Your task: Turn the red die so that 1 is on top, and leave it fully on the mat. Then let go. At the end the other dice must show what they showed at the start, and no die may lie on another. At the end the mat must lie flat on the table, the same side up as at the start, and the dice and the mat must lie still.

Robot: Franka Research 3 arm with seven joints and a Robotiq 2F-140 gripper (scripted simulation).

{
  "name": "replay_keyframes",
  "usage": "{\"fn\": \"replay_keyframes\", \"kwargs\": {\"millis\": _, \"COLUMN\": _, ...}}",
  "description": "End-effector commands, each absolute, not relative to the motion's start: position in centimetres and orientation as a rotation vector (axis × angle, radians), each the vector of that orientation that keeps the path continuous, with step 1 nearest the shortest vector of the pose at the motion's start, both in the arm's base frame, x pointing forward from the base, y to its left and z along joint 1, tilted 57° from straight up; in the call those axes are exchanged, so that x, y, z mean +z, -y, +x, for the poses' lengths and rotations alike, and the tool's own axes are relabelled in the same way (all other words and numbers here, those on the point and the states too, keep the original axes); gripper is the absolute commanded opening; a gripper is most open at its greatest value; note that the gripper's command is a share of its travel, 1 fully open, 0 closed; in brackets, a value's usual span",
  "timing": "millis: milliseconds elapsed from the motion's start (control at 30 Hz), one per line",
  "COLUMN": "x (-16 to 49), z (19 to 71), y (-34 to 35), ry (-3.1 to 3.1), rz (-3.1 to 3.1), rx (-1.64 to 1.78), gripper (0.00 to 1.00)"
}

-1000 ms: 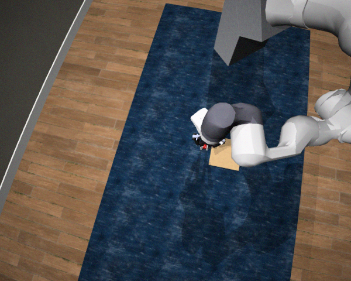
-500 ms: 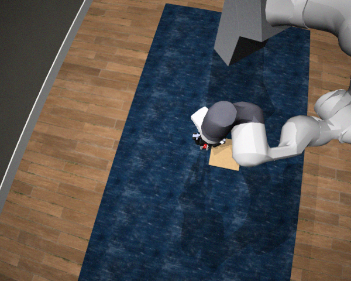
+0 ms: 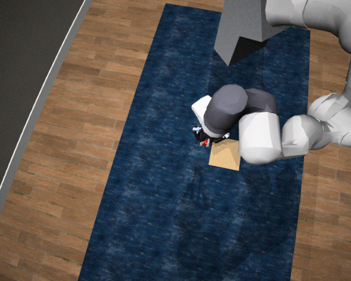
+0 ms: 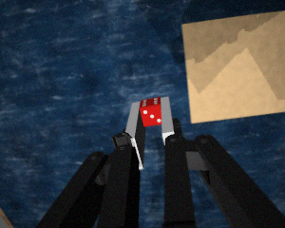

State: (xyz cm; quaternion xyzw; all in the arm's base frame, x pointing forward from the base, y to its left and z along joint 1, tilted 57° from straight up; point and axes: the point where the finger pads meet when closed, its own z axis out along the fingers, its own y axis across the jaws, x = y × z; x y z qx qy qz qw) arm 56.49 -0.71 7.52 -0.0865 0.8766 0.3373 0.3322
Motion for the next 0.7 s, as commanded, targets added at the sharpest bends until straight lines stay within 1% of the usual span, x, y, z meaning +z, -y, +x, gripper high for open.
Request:
{"fn": "replay_keyframes", "kwargs": {"millis": 0, "x": 8.0, "z": 55.6, "y": 0.4, "ry": -2.286, "rz": -0.260, "rx": 0.905, "gripper": 0.09}}
{"fn": "replay_keyframes", "kwargs": {"millis": 400, "x": 8.1, "z": 55.6, "y": 0.3, "ry": -2.291, "rz": -0.243, "rx": 0.912, "gripper": 0.09}}
{"fn": "replay_keyframes", "kwargs": {"millis": 533, "x": 9.5, "z": 55.5, "y": -1.0, "ry": -2.347, "rz": -0.012, "rx": 1.005, "gripper": 0.09}}
{"fn": "replay_keyframes", "kwargs": {"millis": 667, "x": 9.8, "z": 55.4, "y": -1.4, "ry": -2.361, "rz": 0.063, "rx": 1.033, "gripper": 0.09}}
